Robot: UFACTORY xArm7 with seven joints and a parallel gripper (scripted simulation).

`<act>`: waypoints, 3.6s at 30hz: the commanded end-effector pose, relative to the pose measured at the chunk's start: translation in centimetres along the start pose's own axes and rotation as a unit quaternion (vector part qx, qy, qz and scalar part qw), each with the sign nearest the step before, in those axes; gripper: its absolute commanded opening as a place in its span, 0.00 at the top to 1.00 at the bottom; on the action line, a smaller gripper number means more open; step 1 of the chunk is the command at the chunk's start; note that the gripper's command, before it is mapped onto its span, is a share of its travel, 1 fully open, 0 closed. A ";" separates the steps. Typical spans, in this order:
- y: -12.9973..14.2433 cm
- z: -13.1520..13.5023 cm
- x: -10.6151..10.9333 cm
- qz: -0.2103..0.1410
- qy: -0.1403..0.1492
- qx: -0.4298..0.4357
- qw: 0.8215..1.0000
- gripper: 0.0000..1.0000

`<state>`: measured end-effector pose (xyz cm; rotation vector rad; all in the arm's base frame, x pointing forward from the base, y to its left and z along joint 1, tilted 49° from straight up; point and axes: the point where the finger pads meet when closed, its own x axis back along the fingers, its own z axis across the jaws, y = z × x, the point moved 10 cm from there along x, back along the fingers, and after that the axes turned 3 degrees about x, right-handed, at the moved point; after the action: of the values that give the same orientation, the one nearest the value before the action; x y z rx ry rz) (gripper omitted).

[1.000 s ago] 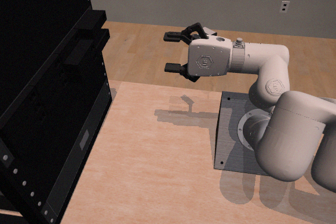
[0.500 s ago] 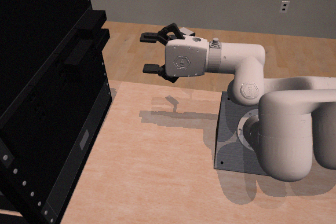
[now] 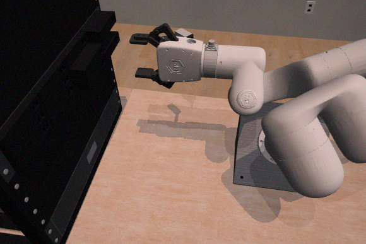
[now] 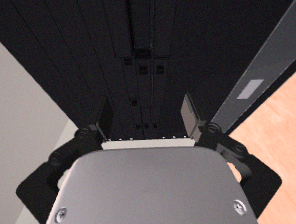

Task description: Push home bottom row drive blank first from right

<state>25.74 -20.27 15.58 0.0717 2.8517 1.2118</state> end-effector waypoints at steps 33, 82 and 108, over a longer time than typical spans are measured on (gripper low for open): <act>0.0 -0.1 -0.1 0.004 -0.001 0.000 1.000 0.00; 0.0 -0.1 -0.1 0.004 -0.001 0.000 1.000 1.00; -7.1 2.7 -0.8 0.004 -0.001 0.000 1.000 1.00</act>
<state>26.45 -22.97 8.94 0.0879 2.8549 1.2182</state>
